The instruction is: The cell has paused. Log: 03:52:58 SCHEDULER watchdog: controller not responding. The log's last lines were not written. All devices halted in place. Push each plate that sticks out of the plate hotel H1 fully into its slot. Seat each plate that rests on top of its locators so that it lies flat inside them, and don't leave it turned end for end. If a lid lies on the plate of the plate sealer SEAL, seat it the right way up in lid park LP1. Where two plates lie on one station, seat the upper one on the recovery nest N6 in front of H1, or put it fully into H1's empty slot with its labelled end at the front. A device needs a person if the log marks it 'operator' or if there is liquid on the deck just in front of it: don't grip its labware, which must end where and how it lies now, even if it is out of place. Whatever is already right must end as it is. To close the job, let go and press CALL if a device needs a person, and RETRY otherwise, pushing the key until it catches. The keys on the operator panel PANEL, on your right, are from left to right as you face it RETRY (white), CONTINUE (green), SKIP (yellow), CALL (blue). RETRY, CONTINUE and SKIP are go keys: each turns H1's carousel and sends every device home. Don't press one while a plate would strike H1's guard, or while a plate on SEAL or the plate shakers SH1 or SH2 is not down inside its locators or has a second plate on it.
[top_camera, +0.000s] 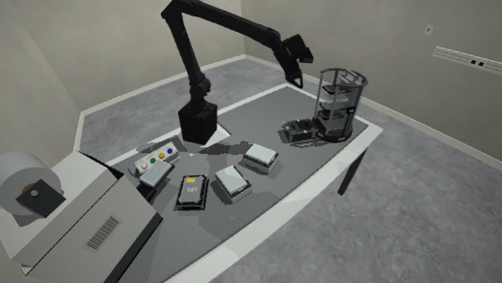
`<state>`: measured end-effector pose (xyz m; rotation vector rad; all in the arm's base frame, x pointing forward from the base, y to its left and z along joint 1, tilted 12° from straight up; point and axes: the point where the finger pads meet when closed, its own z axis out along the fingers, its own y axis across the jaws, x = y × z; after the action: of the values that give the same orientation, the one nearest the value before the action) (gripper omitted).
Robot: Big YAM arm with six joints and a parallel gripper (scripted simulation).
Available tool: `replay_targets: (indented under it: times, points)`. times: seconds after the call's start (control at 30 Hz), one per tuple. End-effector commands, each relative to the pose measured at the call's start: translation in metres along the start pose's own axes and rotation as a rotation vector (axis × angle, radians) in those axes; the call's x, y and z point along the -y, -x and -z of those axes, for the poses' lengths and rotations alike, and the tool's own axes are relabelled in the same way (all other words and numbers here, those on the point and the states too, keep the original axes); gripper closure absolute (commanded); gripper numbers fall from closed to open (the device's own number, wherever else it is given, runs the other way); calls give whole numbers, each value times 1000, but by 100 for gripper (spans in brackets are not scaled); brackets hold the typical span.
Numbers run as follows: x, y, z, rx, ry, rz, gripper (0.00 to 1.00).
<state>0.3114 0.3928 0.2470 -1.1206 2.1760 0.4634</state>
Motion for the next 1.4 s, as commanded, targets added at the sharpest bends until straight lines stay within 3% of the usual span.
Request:
replay_targets:
  times: [0.0, 0.33, 0.4, 0.57, 0.67, 0.7, 0.73, 1.03, 1.37]
  points:
    - [16, 22, 8, -67, -30, -85, 100]
    - [48, 12, 12, -352, -117, -239, 100]
    - [48, 12, 12, -352, -117, -239, 100]
    - [64, 7, 14, -494, -161, -315, 100]
    - [73, 4, 16, -494, -156, -316, 100]
    - [75, 10, 30, -465, -155, -314, 100]
    - [78, 6, 34, -467, -151, -293, 100]
    - [98, -24, 26, -525, -149, -296, 100]
    - [131, -25, 33, -515, -151, -295, 100]
